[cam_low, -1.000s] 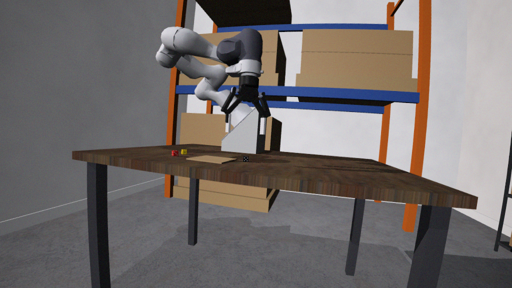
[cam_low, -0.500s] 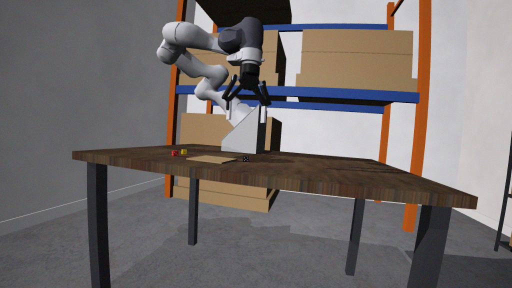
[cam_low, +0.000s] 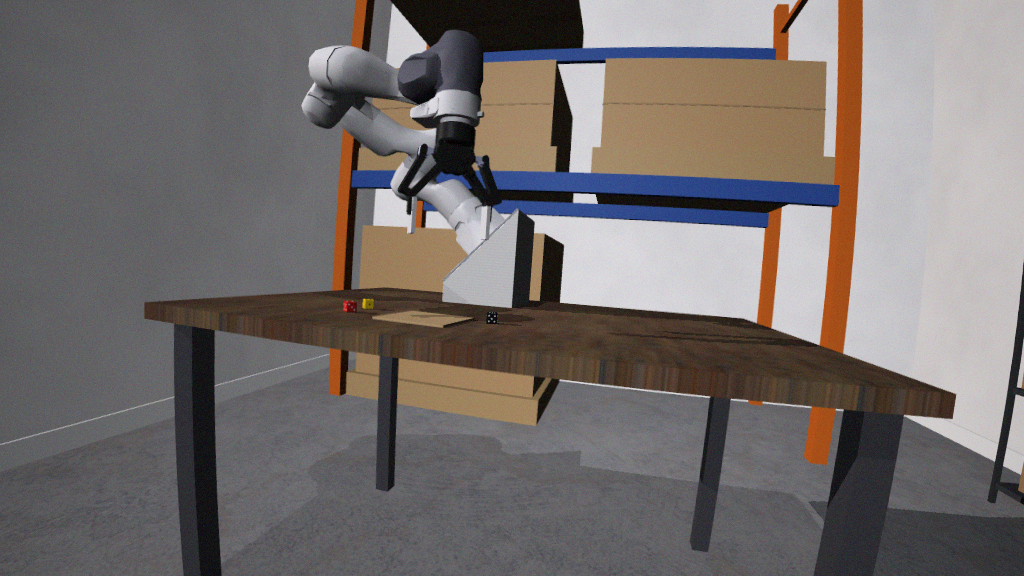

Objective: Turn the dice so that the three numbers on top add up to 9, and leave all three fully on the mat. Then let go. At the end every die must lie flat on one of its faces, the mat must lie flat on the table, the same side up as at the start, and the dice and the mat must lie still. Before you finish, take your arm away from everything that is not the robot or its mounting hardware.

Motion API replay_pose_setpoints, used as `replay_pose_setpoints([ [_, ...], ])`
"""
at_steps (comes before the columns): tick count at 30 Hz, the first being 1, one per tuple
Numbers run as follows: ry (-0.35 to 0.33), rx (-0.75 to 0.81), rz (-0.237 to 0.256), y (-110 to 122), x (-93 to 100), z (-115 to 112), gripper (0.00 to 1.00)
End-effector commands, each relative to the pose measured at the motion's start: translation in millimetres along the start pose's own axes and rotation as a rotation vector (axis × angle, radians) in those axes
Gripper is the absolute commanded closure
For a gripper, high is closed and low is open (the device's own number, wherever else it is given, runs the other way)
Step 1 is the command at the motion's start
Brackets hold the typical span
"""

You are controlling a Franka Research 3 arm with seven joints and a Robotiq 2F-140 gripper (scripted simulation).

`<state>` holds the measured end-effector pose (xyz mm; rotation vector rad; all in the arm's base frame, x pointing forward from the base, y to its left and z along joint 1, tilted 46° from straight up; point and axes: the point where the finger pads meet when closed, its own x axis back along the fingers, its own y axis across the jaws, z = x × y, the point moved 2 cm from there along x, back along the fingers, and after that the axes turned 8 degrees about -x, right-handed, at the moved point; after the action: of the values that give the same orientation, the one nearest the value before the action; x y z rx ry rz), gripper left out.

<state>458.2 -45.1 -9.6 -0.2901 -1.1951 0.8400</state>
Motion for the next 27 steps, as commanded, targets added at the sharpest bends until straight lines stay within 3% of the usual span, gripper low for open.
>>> replay_pose_setpoints([
  [1, -0.032, 0.067, -0.033, -50, 5.6, 29, 0.00],
  [2, -0.032, 0.067, -0.033, -50, 5.6, 29, 0.00],
  [3, -0.033, 0.069, -0.030, -68, 4.1, 44, 0.00],
  [7, -0.033, 0.069, -0.030, -68, 4.1, 44, 0.00],
  [9, -0.025, 0.073, -0.020, -98, -1.0, 75, 0.00],
  [11, -0.025, 0.073, -0.020, -98, -1.0, 75, 0.00],
  [12, -0.019, 0.074, -0.014, -110, -4.2, 89, 0.00],
  [19, 0.005, 0.079, 0.004, -135, -13.9, 127, 0.00],
  [27, 0.009, 0.080, 0.006, -137, -15.3, 132, 0.00],
])
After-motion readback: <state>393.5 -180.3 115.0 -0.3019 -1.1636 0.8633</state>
